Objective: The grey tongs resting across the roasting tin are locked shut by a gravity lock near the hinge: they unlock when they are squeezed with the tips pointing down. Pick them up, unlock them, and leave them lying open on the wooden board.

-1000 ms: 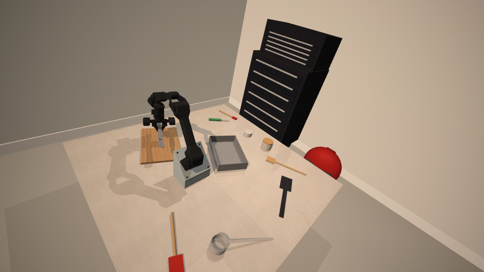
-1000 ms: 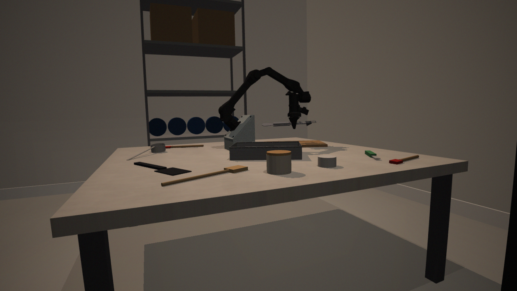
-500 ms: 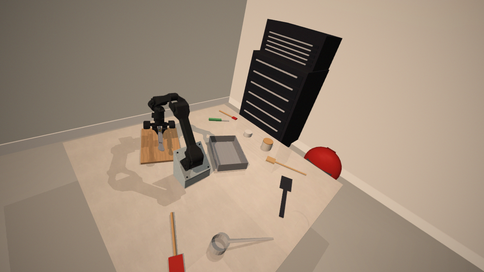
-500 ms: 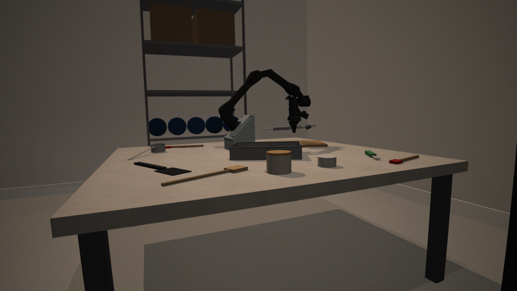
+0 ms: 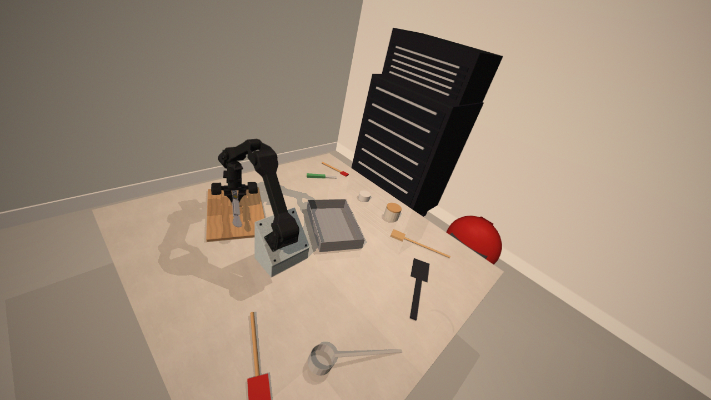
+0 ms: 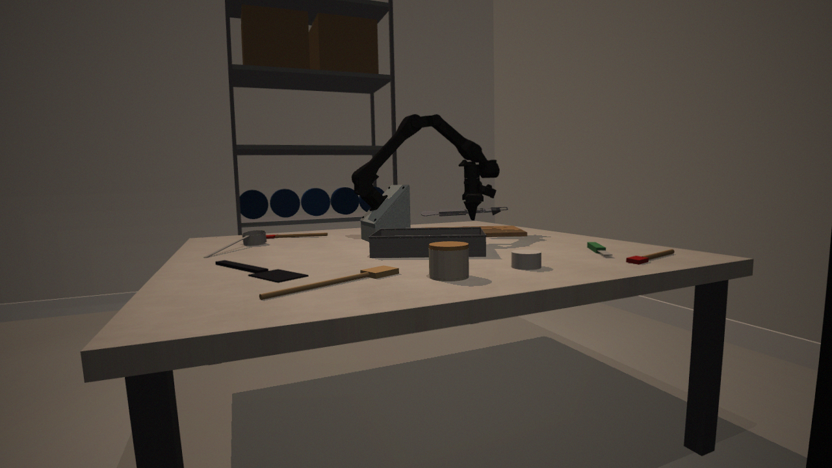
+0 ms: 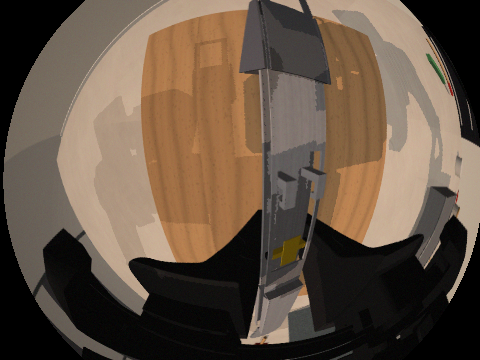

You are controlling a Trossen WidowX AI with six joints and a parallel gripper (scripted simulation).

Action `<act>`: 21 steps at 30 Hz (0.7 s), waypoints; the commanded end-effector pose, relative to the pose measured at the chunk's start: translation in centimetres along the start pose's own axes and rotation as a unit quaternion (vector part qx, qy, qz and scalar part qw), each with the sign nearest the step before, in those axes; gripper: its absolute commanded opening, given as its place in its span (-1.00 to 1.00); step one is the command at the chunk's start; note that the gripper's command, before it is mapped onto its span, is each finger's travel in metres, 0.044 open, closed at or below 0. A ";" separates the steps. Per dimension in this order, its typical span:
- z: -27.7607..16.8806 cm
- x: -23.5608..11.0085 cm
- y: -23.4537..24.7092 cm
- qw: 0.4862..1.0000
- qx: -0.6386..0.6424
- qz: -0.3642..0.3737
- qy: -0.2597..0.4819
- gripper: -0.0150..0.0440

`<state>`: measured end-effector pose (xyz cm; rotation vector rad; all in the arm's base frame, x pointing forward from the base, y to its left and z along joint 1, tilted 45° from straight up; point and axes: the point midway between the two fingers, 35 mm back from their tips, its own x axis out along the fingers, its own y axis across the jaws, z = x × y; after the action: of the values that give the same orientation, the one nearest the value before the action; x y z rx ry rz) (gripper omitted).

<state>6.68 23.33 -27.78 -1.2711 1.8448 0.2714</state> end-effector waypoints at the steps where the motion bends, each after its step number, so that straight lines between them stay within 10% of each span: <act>1: -0.2 0.7 -0.1 1.000 -0.003 -0.003 0.003 -1.00; 5: -0.2 0.7 -0.1 1.000 -0.003 -0.003 0.003 -1.00; 21: -0.1 0.5 -0.1 1.000 0.000 -0.001 0.002 0.42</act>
<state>6.58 22.84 -28.07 -1.2738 1.8478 0.2675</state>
